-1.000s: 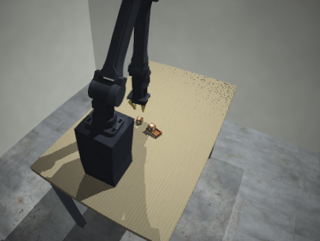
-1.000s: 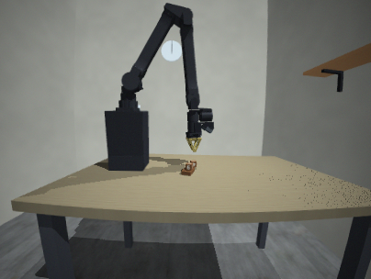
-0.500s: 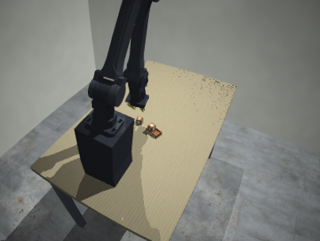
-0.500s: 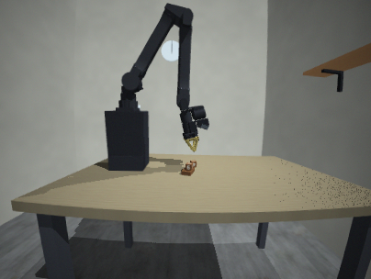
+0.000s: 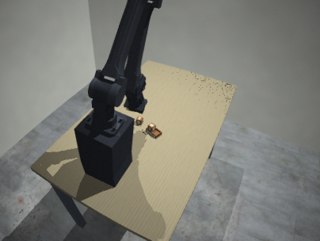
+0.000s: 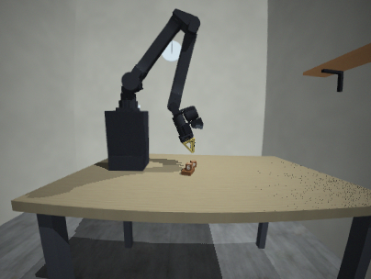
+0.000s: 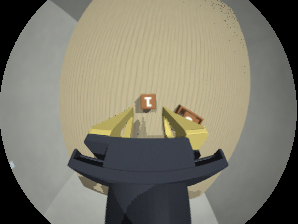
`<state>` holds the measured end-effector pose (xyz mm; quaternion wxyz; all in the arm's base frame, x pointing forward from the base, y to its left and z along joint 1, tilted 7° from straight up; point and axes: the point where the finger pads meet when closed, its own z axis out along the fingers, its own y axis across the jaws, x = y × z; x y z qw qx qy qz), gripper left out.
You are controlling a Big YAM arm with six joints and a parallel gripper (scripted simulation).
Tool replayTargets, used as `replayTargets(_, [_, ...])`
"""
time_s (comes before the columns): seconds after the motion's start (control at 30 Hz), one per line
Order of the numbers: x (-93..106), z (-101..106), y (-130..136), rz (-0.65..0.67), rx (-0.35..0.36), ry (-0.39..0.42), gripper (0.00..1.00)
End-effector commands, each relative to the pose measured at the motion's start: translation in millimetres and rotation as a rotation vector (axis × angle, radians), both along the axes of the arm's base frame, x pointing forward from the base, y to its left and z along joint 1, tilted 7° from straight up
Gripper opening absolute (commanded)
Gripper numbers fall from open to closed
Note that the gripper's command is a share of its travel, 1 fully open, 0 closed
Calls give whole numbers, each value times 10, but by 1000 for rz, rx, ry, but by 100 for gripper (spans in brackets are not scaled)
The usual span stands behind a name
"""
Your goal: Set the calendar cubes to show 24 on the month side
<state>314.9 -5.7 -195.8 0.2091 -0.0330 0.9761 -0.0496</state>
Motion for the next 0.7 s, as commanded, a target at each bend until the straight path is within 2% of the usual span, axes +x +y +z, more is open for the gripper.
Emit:
replayTargets(0.0, [17,55,-14,23,-5,-74,44])
replayTargets(0.1, [13,61,-19,23,-5,-82,44])
replayTargets(0.23, [111,139,-4,27,-5,-120,44])
replayTargets(0.4, [7,60,-20,25,-4,-105,44])
replayTargets(0.67, [-7,32,-8,38,2,-179,44])
